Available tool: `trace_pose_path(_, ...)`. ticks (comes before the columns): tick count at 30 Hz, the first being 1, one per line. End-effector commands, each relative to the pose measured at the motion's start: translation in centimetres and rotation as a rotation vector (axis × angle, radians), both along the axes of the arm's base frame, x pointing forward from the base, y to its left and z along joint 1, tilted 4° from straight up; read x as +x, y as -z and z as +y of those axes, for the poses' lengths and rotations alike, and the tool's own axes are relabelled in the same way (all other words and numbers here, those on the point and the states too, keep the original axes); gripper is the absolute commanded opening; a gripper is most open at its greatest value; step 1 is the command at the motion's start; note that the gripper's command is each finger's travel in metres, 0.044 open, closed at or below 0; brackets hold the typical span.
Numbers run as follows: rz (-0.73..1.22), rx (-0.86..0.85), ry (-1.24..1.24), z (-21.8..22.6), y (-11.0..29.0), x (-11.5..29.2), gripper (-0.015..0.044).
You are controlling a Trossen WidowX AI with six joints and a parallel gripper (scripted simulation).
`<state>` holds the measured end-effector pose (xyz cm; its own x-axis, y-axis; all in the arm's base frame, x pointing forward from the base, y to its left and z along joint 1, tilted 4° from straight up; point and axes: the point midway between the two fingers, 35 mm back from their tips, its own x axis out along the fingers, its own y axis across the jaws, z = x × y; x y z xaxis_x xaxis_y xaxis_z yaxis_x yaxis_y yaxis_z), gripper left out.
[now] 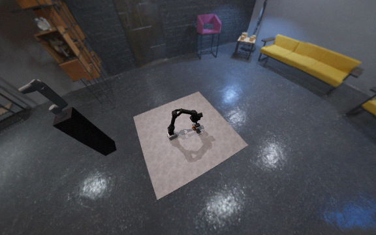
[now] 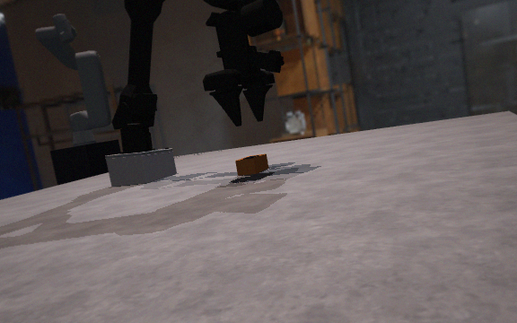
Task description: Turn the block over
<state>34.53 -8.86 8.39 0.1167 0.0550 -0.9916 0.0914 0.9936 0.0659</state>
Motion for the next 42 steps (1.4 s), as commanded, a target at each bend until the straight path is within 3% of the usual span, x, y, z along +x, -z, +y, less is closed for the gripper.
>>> trace_pose_path(1,0.033,-0.009,-0.008,0.0,0.3,-0.6,0.0440)
trace_pose_path(7,0.033,-0.008,-0.008,0.3,3.8,-0.5,0.0440)
trace_pose_path(42,0.034,-0.008,-0.008,0.6,8.6,-0.3,0.0440)
